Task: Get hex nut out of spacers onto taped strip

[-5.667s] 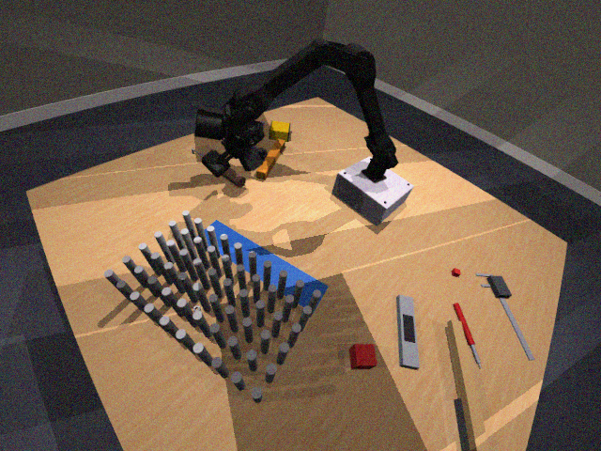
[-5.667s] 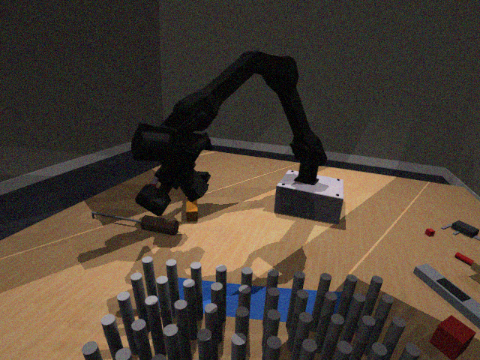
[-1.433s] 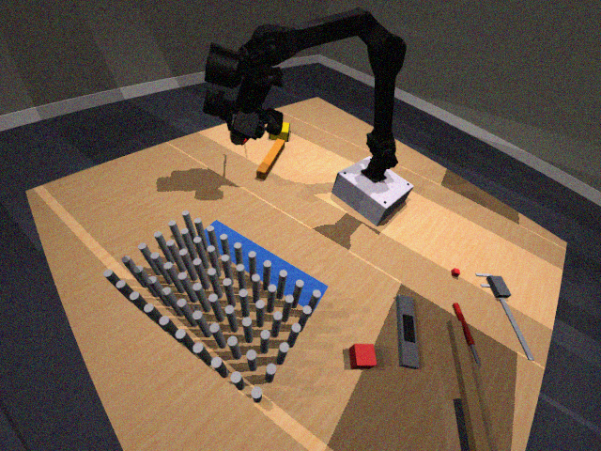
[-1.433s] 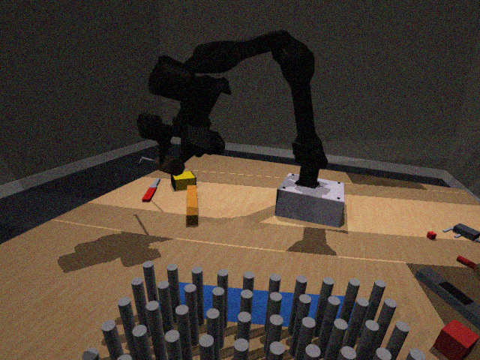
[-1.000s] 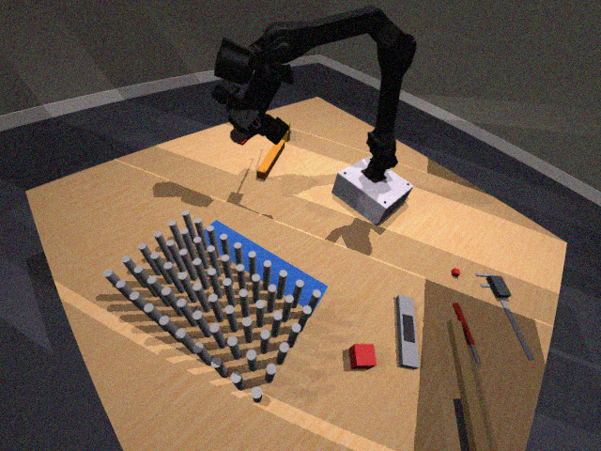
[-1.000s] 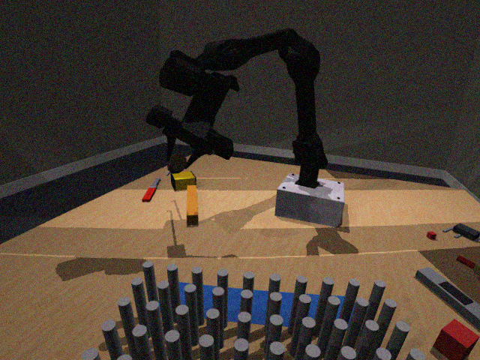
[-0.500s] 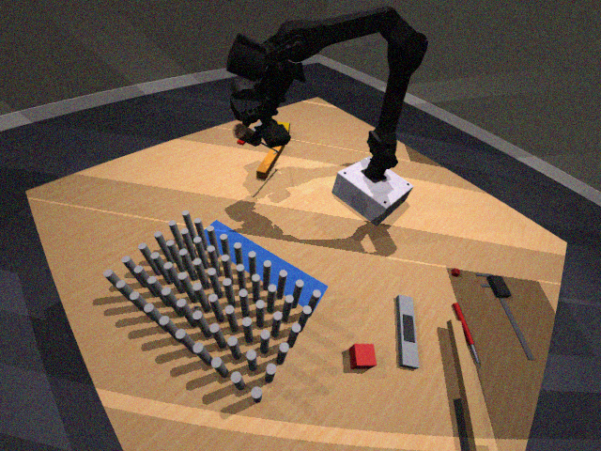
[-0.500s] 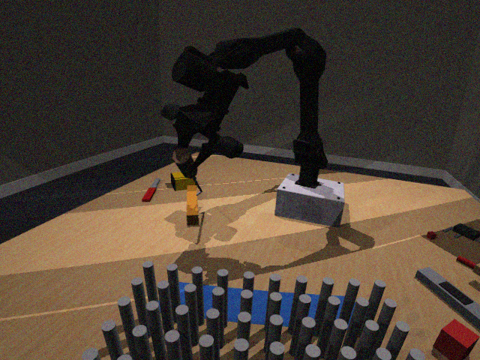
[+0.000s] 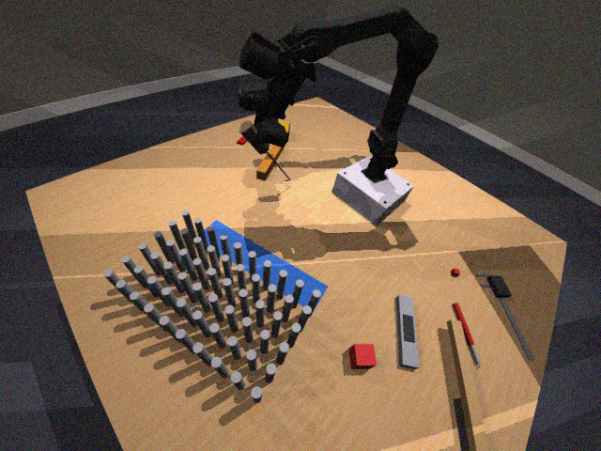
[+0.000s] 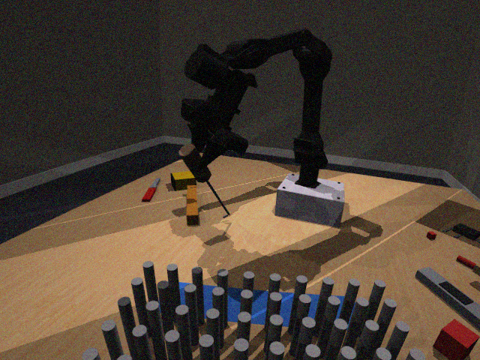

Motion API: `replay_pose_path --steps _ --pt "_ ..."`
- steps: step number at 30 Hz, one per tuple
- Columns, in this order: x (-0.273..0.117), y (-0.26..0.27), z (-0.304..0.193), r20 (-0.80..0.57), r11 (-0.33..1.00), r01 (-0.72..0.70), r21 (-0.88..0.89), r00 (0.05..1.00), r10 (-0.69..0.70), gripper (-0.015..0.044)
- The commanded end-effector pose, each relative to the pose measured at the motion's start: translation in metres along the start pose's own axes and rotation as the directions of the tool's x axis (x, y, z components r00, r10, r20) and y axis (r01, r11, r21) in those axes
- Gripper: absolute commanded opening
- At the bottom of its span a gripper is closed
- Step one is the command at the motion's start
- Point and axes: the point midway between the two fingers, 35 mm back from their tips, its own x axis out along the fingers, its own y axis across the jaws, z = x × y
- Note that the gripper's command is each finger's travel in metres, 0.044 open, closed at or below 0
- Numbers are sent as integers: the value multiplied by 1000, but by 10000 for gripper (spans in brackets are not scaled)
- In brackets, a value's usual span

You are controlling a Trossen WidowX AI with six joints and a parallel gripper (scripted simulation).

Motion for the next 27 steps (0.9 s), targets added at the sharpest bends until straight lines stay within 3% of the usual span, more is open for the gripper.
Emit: replay_pose_path --steps 1,13,27 --pt "-7 4 -3 29 988 -32 152 999 28 0" --pt "-15 15 -15 64 841 -118 528 993 99 0" --pt "-23 28 -31 105 494 -183 850 978 181 0"
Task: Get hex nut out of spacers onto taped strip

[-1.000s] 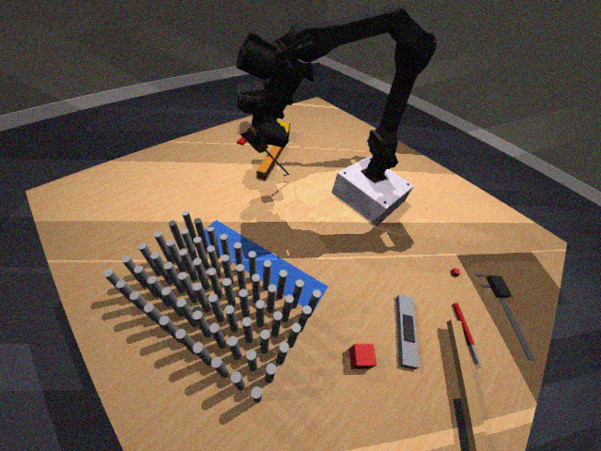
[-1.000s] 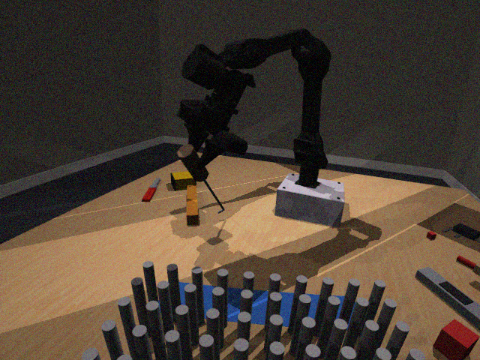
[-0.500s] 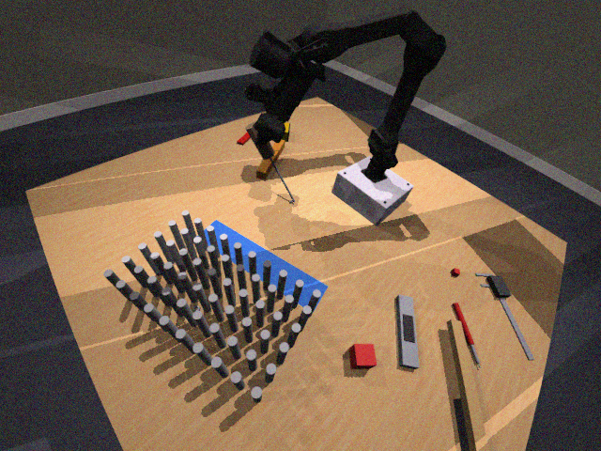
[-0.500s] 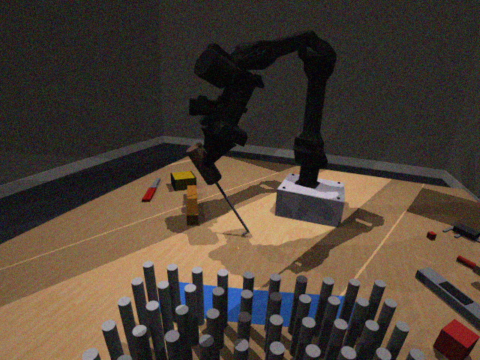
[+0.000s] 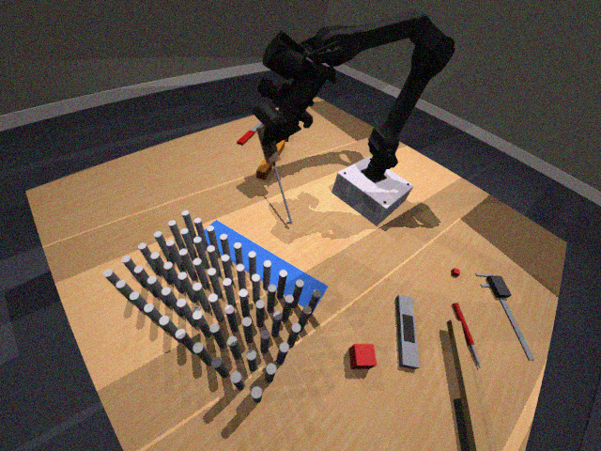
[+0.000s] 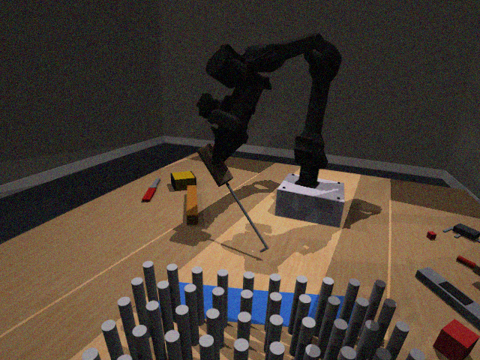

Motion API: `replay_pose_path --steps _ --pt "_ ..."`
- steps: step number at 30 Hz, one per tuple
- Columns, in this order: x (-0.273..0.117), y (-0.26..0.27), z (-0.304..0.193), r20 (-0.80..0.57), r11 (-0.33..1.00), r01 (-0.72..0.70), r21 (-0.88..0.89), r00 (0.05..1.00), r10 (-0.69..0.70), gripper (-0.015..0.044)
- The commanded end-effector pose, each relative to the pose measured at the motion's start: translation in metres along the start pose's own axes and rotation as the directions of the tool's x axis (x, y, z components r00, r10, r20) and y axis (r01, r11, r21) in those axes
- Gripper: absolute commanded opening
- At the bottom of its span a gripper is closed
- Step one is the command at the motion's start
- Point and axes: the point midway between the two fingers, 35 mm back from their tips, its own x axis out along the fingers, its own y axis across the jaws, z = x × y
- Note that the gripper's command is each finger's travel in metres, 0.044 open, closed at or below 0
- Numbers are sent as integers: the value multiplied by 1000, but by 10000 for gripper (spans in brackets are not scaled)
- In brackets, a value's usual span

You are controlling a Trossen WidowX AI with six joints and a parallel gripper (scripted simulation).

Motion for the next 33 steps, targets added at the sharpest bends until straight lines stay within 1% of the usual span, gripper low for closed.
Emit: replay_pose_path --steps 1,8,16,25,33 --pt "-6 1 -6 -6 988 -40 150 999 42 0" --pt "-9 -1 -16 -27 924 -67 377 996 83 0" --pt "-13 -3 -28 -50 789 -73 610 990 130 0" --pt "-16 -6 -42 -77 575 -43 817 980 183 0" --pt "-19 -9 -54 -101 346 17 938 968 228 0"
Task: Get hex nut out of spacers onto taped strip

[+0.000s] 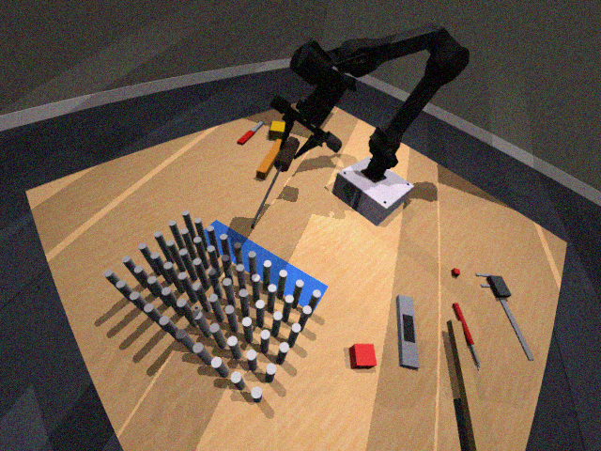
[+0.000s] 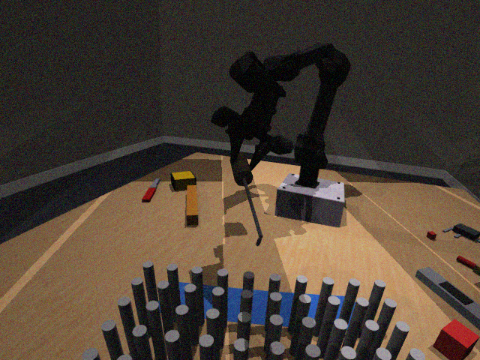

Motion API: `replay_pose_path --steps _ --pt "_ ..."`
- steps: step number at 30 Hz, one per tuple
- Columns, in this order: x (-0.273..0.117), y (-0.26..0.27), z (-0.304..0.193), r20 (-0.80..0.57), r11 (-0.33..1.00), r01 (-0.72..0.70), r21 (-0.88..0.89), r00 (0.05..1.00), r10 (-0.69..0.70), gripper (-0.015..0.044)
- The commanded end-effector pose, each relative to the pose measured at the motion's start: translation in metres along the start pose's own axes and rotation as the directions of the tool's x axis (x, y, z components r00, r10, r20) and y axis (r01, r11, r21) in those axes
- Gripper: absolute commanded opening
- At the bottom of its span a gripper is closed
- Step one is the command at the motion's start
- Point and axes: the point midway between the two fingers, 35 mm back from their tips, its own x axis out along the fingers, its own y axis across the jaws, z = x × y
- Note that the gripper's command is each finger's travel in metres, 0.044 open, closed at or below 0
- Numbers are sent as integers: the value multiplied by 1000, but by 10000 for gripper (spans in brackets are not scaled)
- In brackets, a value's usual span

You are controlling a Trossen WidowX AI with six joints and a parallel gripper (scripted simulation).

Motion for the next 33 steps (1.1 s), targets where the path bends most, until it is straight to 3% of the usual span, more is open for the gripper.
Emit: replay_pose_path --steps 1,8,17,33 --pt "-4 -5 -4 -42 989 -6 145 999 13 0" --pt "-6 -15 -7 -83 938 18 346 996 11 0" --pt "-3 -15 -6 -84 936 19 351 996 11 0" --pt "84 -43 20 -89 934 22 356 996 10 0"
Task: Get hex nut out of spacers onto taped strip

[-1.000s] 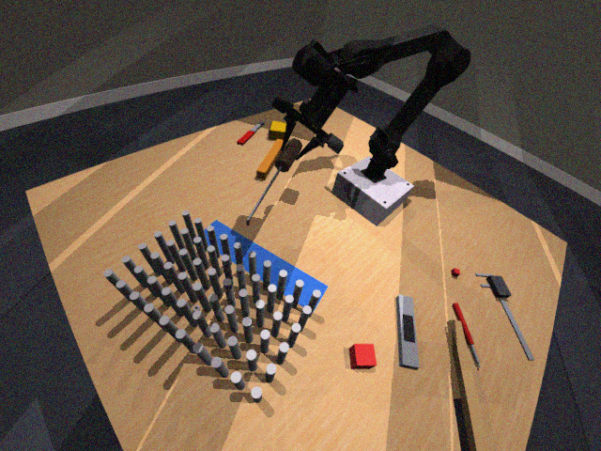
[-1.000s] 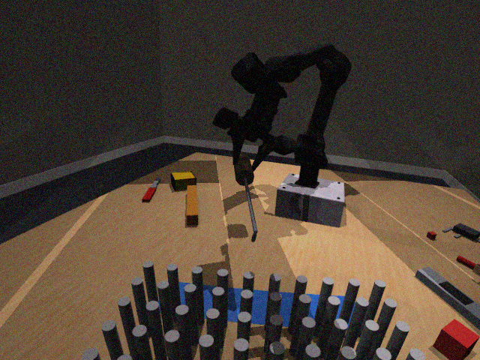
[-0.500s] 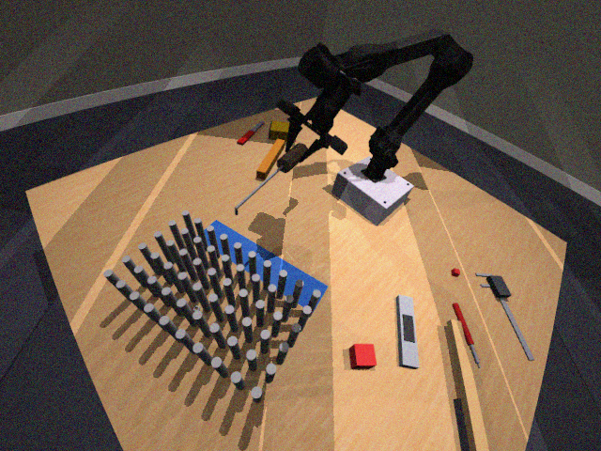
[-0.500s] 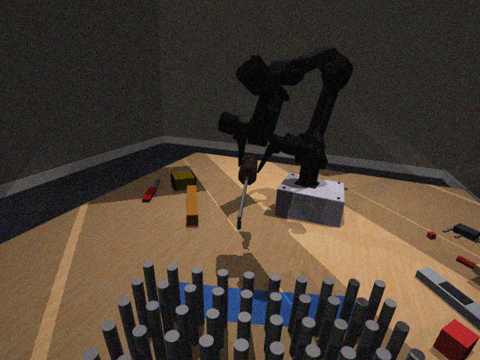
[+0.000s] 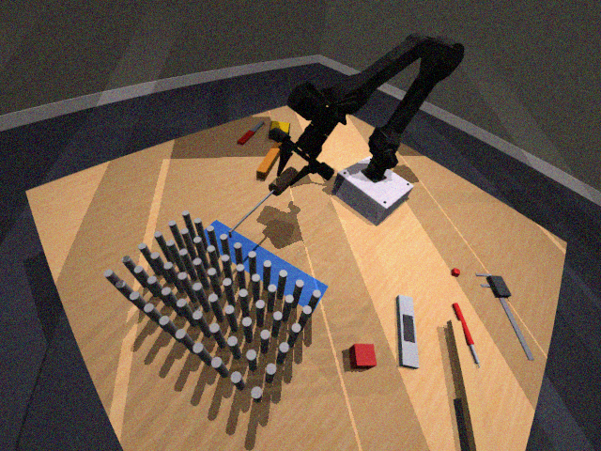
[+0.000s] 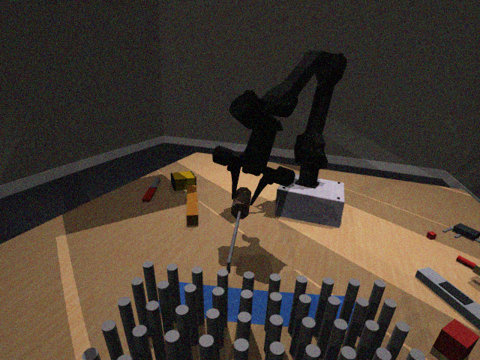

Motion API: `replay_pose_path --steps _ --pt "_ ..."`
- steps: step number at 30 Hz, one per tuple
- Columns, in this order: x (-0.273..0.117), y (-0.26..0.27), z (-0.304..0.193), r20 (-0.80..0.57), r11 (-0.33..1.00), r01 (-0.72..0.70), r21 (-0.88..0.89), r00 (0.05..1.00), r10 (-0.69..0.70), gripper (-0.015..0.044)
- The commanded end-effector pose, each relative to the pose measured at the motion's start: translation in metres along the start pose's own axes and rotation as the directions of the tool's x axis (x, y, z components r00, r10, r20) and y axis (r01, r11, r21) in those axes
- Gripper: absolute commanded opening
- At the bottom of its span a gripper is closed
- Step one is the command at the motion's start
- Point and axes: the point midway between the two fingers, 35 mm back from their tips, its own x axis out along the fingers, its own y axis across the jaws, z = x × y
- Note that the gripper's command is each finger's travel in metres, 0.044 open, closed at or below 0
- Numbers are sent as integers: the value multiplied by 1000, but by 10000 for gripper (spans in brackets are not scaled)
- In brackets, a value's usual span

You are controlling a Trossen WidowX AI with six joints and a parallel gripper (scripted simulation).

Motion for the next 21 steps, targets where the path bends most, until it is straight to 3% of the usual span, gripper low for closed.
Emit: replay_pose_path --steps 1,11,21 --pt "20 -8 13 -7 1000 4 6 1000 -4 0" --pt "54 -33 49 -8 1000 8 9 1000 -8 0" --pt "57 -34 48 -9 1000 8 9 1000 -7 0"
